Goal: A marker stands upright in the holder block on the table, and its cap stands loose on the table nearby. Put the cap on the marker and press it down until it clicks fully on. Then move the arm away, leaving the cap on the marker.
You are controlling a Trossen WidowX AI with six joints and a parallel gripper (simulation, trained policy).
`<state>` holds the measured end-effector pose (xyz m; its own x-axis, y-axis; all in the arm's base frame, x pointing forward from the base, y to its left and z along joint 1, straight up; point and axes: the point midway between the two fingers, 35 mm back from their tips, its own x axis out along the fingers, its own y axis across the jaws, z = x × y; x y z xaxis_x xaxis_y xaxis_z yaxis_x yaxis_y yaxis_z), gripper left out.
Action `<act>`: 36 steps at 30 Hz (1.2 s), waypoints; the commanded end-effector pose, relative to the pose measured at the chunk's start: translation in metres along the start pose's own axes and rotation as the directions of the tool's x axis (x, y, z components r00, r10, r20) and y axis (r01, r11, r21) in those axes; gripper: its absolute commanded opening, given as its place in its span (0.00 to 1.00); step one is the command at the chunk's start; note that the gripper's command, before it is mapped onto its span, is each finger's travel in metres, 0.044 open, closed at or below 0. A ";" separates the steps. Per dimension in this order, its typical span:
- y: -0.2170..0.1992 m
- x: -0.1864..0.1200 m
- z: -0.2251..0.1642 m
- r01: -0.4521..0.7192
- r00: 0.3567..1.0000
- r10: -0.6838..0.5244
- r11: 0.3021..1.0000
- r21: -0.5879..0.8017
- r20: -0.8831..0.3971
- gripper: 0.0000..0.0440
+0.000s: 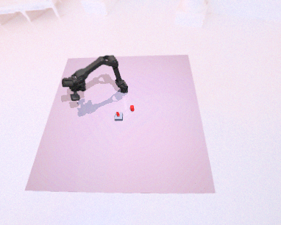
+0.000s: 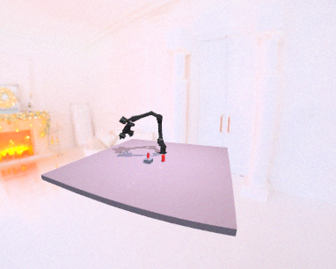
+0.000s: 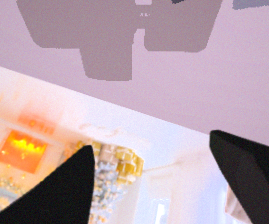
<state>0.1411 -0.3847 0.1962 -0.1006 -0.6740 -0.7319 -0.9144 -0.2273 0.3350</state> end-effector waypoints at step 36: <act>-0.139 -0.058 0.014 0.273 0.960 -0.279 0.918 -0.289 0.020 0.69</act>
<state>0.2607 -0.3124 0.1849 0.1341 -0.5855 -0.7995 -0.7698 -0.5696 0.2880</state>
